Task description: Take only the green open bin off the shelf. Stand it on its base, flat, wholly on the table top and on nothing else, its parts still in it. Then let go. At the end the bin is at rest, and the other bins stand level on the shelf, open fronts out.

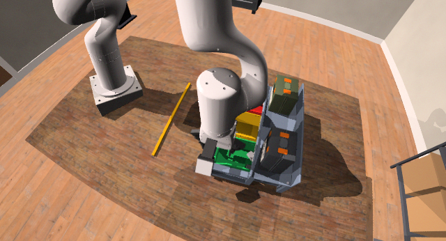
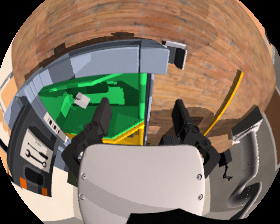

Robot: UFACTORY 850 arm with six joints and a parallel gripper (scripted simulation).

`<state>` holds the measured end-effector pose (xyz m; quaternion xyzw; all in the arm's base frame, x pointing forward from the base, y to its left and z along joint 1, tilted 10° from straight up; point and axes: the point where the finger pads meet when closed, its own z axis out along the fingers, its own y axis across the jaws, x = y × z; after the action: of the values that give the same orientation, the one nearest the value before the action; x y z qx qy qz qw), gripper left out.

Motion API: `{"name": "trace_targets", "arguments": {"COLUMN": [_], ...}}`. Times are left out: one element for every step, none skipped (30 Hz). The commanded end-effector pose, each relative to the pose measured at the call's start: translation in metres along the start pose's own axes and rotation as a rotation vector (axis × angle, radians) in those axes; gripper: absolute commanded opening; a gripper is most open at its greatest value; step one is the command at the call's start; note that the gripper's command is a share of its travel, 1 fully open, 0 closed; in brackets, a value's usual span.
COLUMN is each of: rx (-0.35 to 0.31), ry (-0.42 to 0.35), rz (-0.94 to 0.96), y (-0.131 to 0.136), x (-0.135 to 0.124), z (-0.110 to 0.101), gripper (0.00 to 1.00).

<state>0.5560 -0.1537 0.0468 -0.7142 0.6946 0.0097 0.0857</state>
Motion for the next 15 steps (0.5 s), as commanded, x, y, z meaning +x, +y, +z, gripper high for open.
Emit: {"name": "trace_targets", "arguments": {"rx": [0.002, 0.002, 0.002, 0.002, 0.002, 0.002, 0.002, 0.002, 0.002, 0.002, 0.002, 0.002, 0.002, 0.002, 0.002], "ry": [0.001, 0.001, 0.001, 0.001, 0.001, 0.001, 0.001, 0.001, 0.001, 0.001, 0.001, 0.001, 0.001, 0.001, 0.001], "rz": [0.0, 0.0, 0.0, 0.0, 0.0, 0.0, 0.0, 0.0, 0.0, 0.0, 0.0, 0.0, 0.0, 0.0, 0.0], "y": [-0.001, -0.001, -0.001, -0.001, -0.001, -0.001, -0.001, -0.001, -0.0011, -0.0011, -0.0011, -0.0011, -0.0011, -0.0011, -0.0011], "x": [0.0003, 0.0003, 0.0003, 0.0003, 0.0003, 0.0003, 0.0003, 0.0004, 0.0004, 0.0004, 0.0004, 0.0004, 0.0004, 0.0004, 0.0004], "z": [-0.0008, -0.0008, -0.0008, -0.0008, -0.0013, -0.0019, -0.0024, -0.0029, -0.0034, -0.0034, -0.0034, -0.0034, -0.0034, -0.0034, -0.0034], "gripper": [1.0, 1.0, 1.0, 1.0, 1.0, 1.0, 1.0, 1.0, 1.0, 1.0, 1.0, 1.0, 1.0, 1.0, 1.0]}}
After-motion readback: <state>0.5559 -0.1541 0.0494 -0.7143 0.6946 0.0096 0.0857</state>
